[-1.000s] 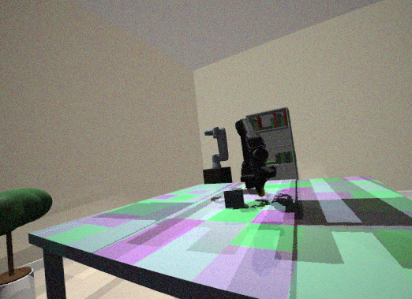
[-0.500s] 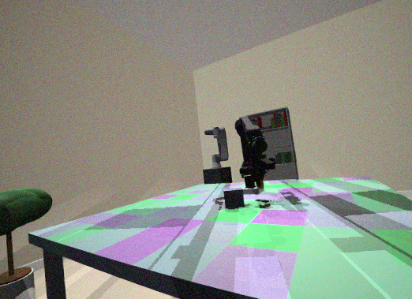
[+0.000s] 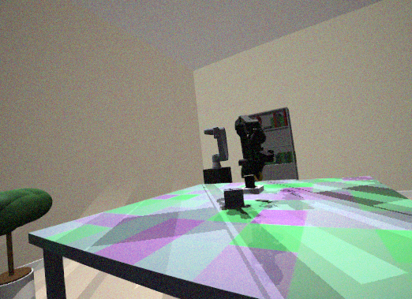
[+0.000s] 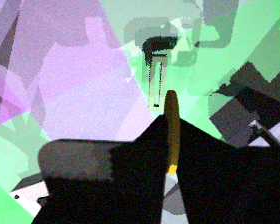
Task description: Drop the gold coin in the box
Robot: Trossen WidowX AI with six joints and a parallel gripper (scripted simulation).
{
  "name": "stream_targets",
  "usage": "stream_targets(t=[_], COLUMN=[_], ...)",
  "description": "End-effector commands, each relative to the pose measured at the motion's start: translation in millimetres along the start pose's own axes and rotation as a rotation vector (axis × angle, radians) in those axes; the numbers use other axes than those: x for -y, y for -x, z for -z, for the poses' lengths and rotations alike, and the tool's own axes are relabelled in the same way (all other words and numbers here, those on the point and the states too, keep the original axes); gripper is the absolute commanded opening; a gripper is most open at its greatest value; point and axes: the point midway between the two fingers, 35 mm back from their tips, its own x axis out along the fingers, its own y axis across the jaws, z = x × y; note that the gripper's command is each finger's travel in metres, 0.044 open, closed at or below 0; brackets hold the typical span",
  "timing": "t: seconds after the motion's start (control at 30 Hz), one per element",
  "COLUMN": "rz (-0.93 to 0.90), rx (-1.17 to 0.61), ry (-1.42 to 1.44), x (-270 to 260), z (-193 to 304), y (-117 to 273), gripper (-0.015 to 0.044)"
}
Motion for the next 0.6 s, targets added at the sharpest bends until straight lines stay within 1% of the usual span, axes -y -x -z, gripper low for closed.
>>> stream_targets(t=[0.0,0.57], rz=[-0.004,-0.004], rx=[-0.002,-0.001], ry=[0.044,0.599], x=[-0.4,5.9], z=[1.0,4.0], y=[2.4,2.6], gripper=[0.0,0.0])
